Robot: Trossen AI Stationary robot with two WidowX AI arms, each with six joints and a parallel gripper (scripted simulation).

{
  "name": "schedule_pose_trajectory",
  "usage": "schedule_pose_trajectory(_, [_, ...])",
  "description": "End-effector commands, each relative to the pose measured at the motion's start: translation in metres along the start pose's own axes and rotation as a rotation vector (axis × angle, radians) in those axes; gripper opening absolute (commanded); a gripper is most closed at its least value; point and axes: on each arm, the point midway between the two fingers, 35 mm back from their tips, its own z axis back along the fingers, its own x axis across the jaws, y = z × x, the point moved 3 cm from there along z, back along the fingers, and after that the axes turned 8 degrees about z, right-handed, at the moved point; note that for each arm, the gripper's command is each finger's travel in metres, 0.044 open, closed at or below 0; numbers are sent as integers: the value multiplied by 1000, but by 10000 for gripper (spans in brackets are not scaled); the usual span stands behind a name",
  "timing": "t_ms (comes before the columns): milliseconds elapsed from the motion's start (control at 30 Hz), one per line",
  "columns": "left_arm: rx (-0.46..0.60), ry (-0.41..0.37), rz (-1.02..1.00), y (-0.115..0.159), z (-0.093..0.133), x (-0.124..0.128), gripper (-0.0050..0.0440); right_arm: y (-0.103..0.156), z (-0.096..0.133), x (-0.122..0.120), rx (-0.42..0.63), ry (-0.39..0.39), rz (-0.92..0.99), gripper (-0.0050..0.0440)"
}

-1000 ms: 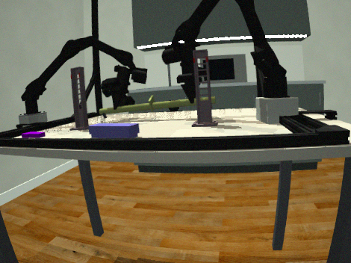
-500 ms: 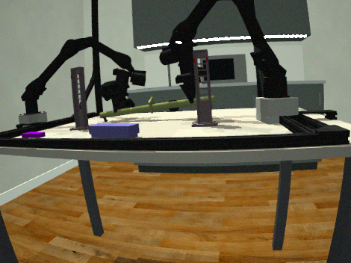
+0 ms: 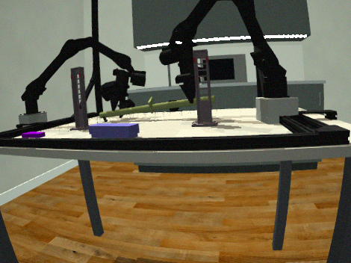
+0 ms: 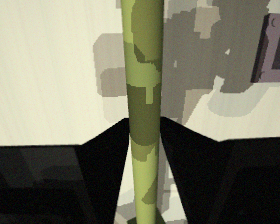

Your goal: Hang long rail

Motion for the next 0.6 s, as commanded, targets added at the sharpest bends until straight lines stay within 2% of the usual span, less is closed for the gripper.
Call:
schedule_pose_trajectory(0, [-2,-2,2,0,0,0,0,-1,2,1,-1,5,-1,360])
schedule_pose_trajectory(100, [-2,-2,2,0,0,0,0,-1,2,1,-1,5,-1,432])
schedule_pose_trajectory(133, [-2,-2,2,0,0,0,0,-1,2,1,-1,5,-1,440])
schedule_pose_trajectory(367, [-2,-2,2,0,0,0,0,-1,11,1,-1,5,-1,440])
schedule_pose_trajectory(567, [-2,-2,2,0,0,0,0,-4,48,2,-1,4,-1,440])
